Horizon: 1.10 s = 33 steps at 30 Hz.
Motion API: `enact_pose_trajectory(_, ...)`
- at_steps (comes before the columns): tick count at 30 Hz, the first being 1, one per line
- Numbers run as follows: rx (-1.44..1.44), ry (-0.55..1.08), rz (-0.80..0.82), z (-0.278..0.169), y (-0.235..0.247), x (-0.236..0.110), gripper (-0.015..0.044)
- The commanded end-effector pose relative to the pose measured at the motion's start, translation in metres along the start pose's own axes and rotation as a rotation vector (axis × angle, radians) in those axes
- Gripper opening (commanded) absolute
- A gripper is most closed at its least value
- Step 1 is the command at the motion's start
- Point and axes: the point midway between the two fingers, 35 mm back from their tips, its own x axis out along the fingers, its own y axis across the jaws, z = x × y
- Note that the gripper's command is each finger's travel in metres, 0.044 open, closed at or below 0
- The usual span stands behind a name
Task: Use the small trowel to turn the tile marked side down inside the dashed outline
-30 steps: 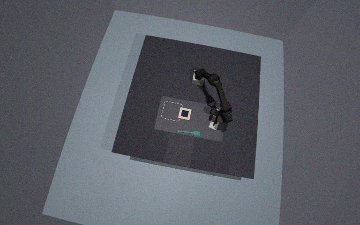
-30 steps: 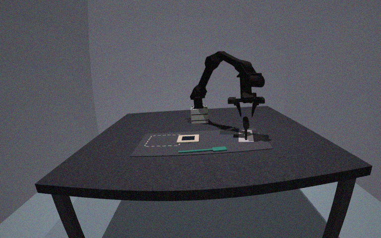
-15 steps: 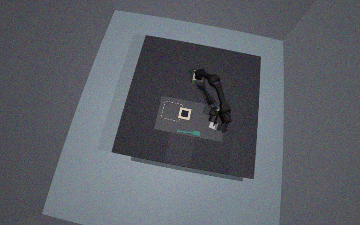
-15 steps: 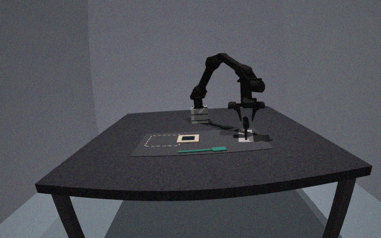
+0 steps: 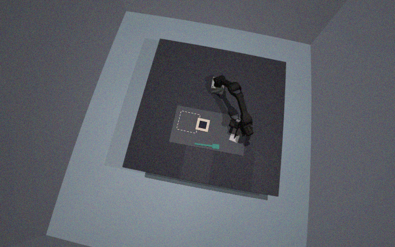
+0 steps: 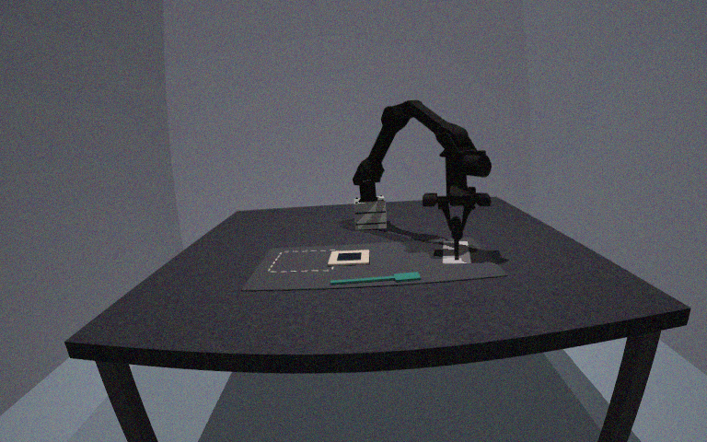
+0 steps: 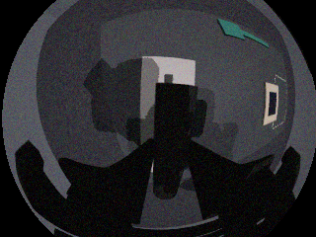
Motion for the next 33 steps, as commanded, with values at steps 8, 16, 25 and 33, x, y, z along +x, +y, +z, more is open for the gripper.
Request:
enact_pose_trajectory(8, -0.006, 0.004, 0.004, -0.0013, 0.001, 0.0015, 0.013)
enact_pose_trajectory(16, -0.006, 0.004, 0.004, -0.0013, 0.001, 0.0015, 0.013)
enact_pose_trajectory(25, -0.196, 0.004, 0.004, -0.0015, 0.001, 0.0015, 0.013)
enact_pose_trajectory(33, -0.43, 0.004, 0.005, -0.0015, 0.0011, 0.0015, 0.013)
